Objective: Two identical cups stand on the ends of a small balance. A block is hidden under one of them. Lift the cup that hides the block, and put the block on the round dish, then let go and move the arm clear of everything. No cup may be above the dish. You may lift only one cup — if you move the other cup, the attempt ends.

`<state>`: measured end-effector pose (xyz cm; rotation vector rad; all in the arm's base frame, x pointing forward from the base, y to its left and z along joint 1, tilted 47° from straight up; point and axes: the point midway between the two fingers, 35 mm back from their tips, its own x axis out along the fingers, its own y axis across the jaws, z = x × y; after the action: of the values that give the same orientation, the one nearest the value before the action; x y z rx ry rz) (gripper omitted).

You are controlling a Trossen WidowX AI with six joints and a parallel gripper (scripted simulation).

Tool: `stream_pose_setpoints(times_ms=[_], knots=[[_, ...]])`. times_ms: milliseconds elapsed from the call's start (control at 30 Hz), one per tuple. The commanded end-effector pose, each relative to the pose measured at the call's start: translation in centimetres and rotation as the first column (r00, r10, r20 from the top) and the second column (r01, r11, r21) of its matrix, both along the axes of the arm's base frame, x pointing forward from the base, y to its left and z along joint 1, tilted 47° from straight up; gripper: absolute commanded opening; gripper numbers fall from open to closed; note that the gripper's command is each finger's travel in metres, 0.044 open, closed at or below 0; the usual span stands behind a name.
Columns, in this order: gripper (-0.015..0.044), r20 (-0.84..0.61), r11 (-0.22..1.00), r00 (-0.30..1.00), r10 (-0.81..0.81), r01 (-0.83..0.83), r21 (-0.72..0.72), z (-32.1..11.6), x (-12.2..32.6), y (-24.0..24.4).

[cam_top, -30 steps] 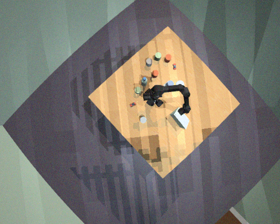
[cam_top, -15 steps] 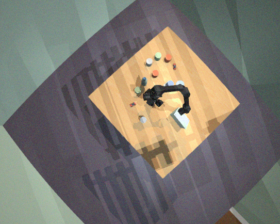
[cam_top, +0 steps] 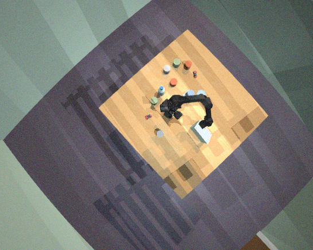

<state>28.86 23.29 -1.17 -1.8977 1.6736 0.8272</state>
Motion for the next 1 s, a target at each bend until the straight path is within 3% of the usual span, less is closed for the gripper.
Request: stream_pose_setpoints(times_ms=[0,367,833,967], knots=[[0.0000,0.001,1.000,1.000,0.005,-0.005,0.001,0.0,-0.1,0.1],[0.0000,0.001,1.000,1.000,0.004,-0.004,0.001,-0.6,-0.4,0.2],[0.0000,0.015,0.999,0.999,-0.042,0.042,0.001,-11.9,-8.2,0.0],[0.0000,0.018,0.999,0.999,-0.050,0.050,0.000,-13.1,-9.2,-0.3]])
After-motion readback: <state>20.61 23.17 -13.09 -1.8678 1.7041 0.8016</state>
